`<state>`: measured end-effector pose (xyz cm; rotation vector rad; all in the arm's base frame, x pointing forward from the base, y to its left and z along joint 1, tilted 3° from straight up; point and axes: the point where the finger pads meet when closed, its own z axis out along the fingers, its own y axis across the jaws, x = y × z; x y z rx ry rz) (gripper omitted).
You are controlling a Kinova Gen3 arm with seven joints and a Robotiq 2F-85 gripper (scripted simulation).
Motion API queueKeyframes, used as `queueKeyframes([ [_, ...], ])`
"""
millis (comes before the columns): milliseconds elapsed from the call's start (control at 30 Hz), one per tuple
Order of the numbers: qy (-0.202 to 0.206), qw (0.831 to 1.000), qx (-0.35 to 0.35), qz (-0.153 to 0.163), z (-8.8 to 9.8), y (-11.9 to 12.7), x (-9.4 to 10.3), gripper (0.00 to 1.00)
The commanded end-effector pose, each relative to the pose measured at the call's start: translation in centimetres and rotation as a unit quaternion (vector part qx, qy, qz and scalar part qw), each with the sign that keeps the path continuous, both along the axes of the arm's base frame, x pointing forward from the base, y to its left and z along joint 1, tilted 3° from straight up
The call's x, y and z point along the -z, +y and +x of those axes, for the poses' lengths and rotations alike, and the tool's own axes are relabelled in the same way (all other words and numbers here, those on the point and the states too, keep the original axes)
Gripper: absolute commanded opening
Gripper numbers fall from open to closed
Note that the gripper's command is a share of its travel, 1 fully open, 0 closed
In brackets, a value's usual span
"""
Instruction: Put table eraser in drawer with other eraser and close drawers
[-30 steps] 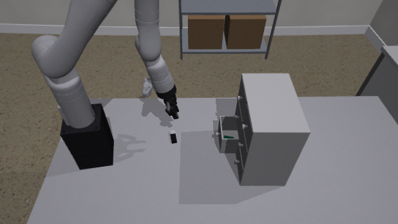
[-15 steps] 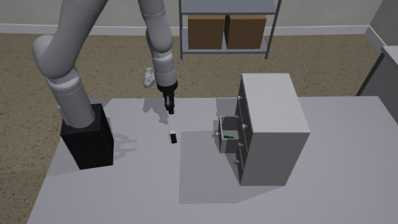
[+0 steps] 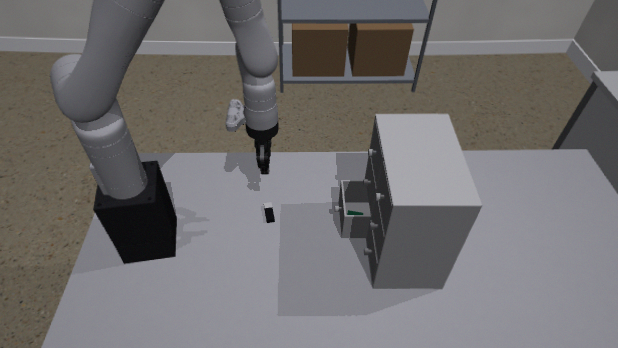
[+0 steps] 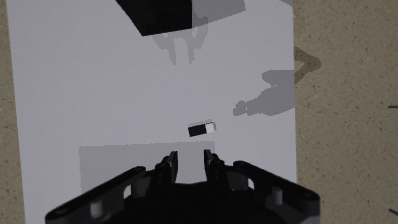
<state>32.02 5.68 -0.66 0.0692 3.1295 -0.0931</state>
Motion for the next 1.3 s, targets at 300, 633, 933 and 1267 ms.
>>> queueKeyframes([
  [300, 0.001, 1.000, 0.003, 0.001, 0.19, -0.07, -0.24, 0.33],
  [633, 0.001, 1.000, 0.003, 0.001, 0.19, -0.07, -0.24, 0.33],
  [933, 0.001, 1.000, 0.003, 0.001, 0.19, -0.07, -0.24, 0.33],
  [1267, 0.001, 1.000, 0.003, 0.001, 0.19, -0.07, -0.24, 1.00],
])
